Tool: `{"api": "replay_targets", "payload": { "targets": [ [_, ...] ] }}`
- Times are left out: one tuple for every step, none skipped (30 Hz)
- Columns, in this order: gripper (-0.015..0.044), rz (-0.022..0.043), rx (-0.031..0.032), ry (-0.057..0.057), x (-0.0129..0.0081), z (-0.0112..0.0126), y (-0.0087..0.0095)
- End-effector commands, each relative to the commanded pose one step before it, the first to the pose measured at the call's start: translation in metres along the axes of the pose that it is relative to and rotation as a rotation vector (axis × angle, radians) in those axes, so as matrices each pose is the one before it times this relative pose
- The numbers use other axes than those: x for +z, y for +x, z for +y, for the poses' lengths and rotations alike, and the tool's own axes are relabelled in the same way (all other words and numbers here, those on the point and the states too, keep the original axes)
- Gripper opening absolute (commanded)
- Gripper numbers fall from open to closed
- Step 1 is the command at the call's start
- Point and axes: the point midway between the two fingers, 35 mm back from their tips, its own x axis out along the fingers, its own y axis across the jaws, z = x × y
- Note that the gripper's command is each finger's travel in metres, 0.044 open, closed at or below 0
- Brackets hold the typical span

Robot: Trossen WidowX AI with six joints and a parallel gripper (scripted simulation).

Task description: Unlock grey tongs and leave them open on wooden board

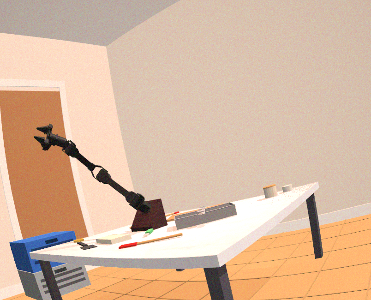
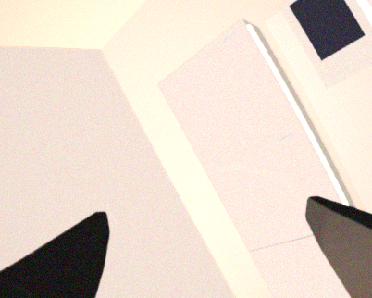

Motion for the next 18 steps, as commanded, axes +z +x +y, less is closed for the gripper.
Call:
{"api": "replay_targets", "payload": {
  "targets": [
    [0.0374,0.00304,-0.00526,-0.0064,-0.00152,-0.00258,0.00054],
    [0.0347,0.00491,-0.00844,-0.0085,-0.00199,-0.00371,0.00059],
    [0.0321,0.00651,-0.01088,-0.0111,-0.00264,-0.00478,0.00077],
    [0.0295,0.01233,-0.01727,-0.009,-0.00406,-0.00807,0.00165],
    [0.0269,0.01626,-0.01887,-0.015,-0.00667,-0.00938,0.00142],
    [0.026,0.01284,-0.01817,-0.0222,-0.00619,-0.00909,0.00206],
    [0.026,0.01803,-0.02062,-0.0197,-0.00715,-0.01052,0.00231],
    [0.026,0.01821,-0.0232,-0.0318,-0.00897,-0.01137,0.0027],
    [0.026,0.02513,-0.02288,-0.0304,-0.01237,-0.01288,0.00327],
    [0.026,0.02543,-0.02161,-0.0298,-0.01254,-0.01217,0.00323],
    [0.026,0.0216,-0.01521,-0.0159,-0.00922,-0.00862,0.00231],
    [0.026,0.02666,-0.01001,0.0082,-0.00673,-0.00712,0.00195],
    [0.026,0.01117,-0.01115,-0.0173,-0.00553,-0.00529,0.00156],
    [0.026,0.00432,-0.00178,0.005,-0.00109,-0.00139,0.00028],
    [0.026,0.00236,-0.0023,-0.0035,-0.00106,-0.00094,0.00017],
    [0.026,0.00771,-0.00077,0.0041,-0.00194,-0.00119,0.00031],
    [0.026,0.00775,-0.00638,0.0063,-0.0024,-0.00279,0.00026],
    [0.026,0.00434,-0.00444,-0.007,-0.00217,-0.00203,0.00061]
  ]
}}
